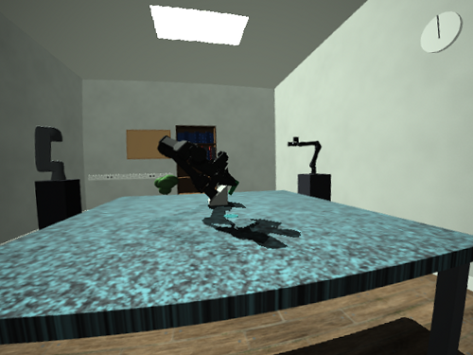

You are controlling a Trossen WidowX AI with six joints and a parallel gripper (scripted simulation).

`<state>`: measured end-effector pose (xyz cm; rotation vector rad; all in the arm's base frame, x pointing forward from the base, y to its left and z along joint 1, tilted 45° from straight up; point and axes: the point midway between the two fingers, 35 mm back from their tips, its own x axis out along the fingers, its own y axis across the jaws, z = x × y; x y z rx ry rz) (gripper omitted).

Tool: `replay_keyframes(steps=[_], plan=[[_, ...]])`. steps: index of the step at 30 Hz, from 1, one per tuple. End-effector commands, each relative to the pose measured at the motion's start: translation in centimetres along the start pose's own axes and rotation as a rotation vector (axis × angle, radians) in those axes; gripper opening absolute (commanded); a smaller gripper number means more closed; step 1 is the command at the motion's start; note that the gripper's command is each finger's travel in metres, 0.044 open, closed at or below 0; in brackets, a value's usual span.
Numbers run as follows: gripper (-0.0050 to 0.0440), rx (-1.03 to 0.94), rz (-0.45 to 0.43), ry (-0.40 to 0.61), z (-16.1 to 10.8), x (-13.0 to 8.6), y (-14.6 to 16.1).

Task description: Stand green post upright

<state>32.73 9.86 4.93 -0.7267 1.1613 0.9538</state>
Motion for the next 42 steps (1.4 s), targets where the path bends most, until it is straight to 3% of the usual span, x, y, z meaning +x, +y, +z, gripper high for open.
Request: replay_keyframes(steps=[1,42], plan=[[0.0022,-0.022,-0.019,-0.045,0.3,-0.7,-0.1],[0.0022,-0.148,-0.081,-0.296,0.3,-2.3,-0.2]])
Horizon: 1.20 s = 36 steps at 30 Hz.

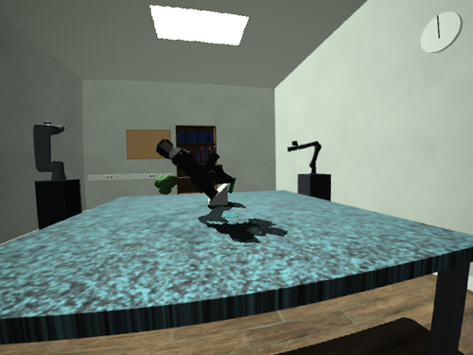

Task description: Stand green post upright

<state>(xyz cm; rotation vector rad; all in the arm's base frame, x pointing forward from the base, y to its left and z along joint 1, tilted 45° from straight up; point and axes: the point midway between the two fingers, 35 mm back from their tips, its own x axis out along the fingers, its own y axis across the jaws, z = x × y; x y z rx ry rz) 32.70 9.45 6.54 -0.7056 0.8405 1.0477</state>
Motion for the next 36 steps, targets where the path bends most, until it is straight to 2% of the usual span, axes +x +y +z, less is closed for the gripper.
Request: replay_keyframes(steps=[1,36], plan=[[0.0022,-0.025,-0.021,-0.029,0.4,-0.6,-0.1],[0.0022,-0.166,-0.108,-0.219,0.7,-2.4,0.1]])
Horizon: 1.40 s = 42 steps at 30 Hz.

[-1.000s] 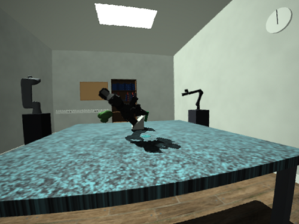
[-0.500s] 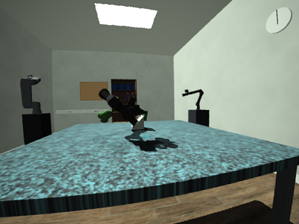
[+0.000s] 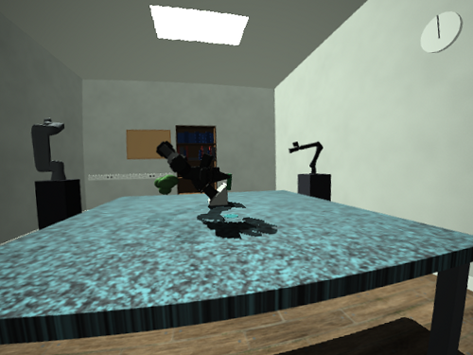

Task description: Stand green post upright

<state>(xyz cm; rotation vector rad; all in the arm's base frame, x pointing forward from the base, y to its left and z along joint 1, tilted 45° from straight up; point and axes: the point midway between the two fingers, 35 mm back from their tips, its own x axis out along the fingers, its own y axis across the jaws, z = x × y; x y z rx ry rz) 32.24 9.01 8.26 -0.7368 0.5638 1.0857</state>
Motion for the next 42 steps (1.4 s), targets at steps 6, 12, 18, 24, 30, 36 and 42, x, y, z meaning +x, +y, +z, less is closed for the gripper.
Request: replay_keyframes(steps=[6,12,18,24,30,36,42], plan=[[0.0022,-0.029,-0.021,-0.023,0.5,-0.4,-0.3],[0.0022,-0.029,-0.021,-0.023,0.5,-0.4,-0.3],[0.0022,-0.029,-0.021,-0.023,0.5,-0.4,-0.3],[0.0022,-0.023,-0.012,-0.022,-0.1,-0.2,-0.1],[0.0022,-0.024,-0.009,-0.018,-1.9,0.1,-0.3],[0.0022,-0.024,-0.008,-0.017,-3.2,0.3,-0.4],[0.0022,-0.024,-0.008,-0.016,-5.1,0.5,-0.4]])
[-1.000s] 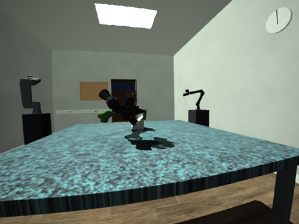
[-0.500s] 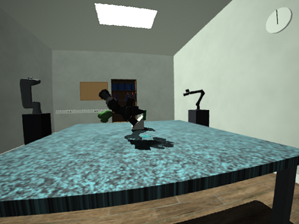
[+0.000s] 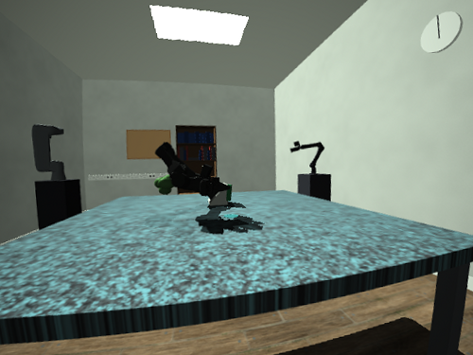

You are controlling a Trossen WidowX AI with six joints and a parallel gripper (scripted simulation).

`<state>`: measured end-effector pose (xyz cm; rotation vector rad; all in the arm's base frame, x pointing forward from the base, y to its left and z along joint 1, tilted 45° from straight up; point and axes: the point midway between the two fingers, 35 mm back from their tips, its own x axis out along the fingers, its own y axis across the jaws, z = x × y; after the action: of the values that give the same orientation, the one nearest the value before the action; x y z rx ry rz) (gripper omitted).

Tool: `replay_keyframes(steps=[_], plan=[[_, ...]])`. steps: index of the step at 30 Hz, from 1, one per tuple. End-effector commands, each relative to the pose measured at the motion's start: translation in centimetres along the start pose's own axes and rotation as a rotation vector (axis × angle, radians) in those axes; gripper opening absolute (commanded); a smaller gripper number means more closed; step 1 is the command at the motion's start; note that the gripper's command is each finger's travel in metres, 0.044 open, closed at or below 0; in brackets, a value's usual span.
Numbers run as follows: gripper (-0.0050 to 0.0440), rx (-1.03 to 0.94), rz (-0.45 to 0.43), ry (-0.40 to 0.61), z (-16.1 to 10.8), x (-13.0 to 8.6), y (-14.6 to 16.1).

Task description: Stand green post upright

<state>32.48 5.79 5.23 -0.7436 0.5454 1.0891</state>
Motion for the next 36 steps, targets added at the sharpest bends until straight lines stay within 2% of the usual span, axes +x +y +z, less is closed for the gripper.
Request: replay_keyframes(steps=[1,13,36], plan=[[0.0022,-0.010,-0.003,-0.006,-1.1,0.1,0.0],[0.0022,-0.008,-0.006,-0.010,-4.1,0.2,0.2],[0.0022,-0.011,-0.013,-0.008,-6.0,1.3,-0.3]])
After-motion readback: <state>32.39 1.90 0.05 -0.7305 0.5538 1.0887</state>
